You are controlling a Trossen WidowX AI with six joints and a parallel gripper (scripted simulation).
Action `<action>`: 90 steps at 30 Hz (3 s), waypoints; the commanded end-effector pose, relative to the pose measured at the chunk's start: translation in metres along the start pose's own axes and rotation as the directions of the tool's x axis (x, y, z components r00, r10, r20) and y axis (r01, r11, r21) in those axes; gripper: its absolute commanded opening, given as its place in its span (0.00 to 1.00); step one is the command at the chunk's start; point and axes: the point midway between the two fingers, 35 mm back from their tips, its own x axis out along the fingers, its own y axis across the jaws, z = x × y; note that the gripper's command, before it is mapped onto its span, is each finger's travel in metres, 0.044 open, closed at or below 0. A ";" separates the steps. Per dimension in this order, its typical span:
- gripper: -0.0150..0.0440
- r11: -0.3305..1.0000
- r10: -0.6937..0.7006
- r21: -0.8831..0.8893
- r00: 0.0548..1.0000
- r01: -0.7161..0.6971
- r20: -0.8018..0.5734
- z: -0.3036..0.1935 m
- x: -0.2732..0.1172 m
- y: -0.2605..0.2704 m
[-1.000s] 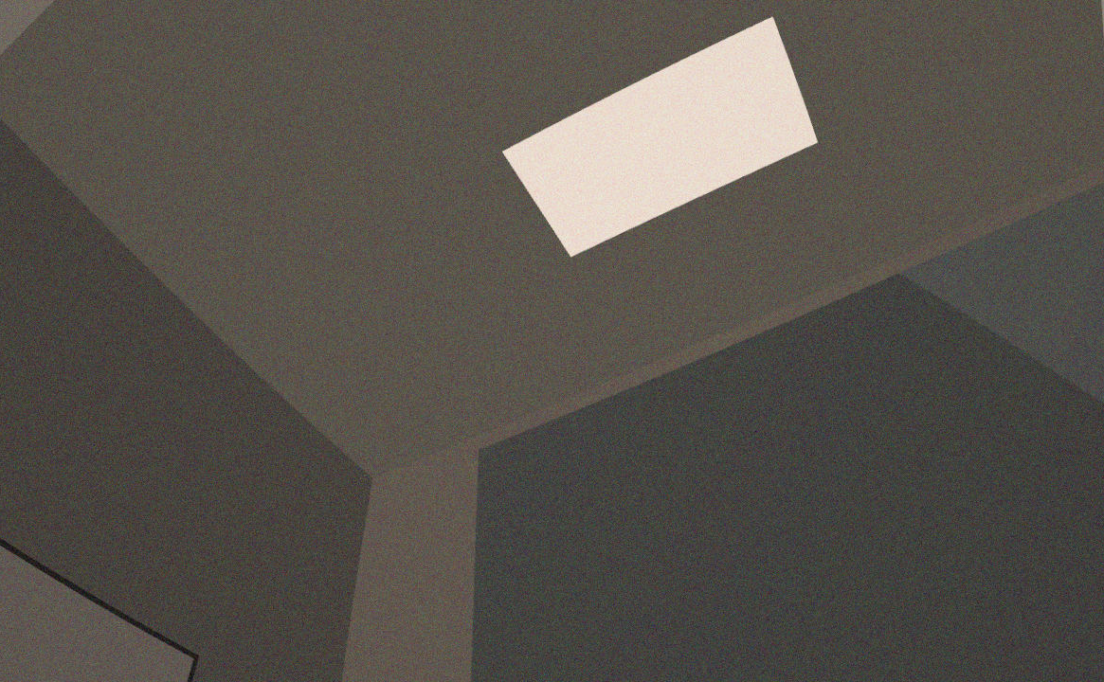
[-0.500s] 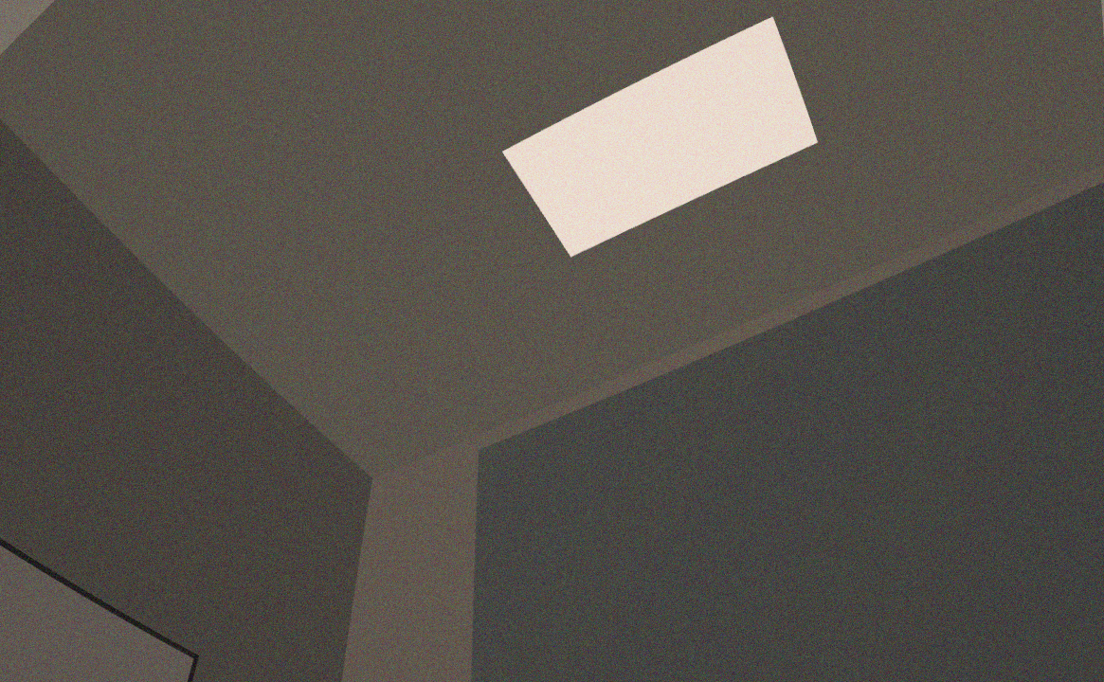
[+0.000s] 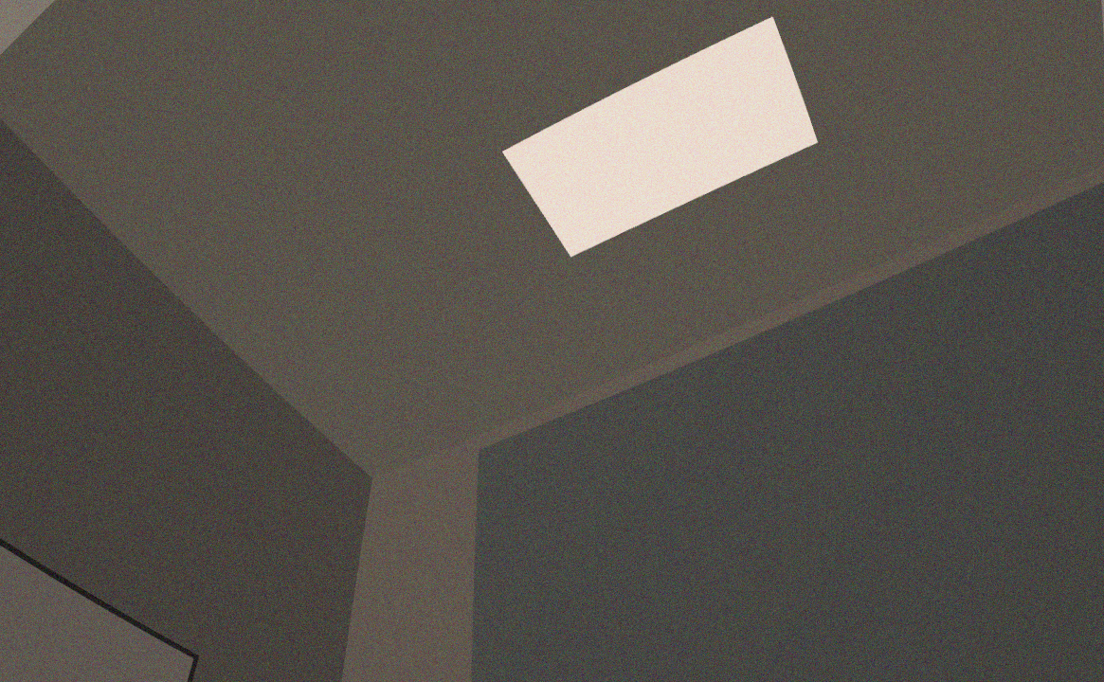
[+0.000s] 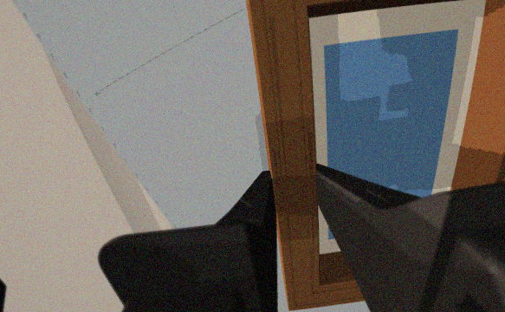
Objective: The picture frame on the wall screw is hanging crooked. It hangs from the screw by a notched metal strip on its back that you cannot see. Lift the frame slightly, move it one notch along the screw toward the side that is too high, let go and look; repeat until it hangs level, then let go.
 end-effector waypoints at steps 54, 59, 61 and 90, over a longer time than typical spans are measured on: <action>0.25 1.000 0.011 0.001 1.000 -0.011 -0.006 -0.007 0.000 -0.005; 0.25 1.000 0.012 -0.003 1.000 -0.012 -0.005 -0.006 0.000 -0.005; 0.25 1.000 0.013 -0.005 1.000 -0.013 -0.005 -0.006 0.000 -0.005; 0.25 0.986 0.013 -0.163 1.000 -0.013 -0.004 -0.007 0.000 -0.006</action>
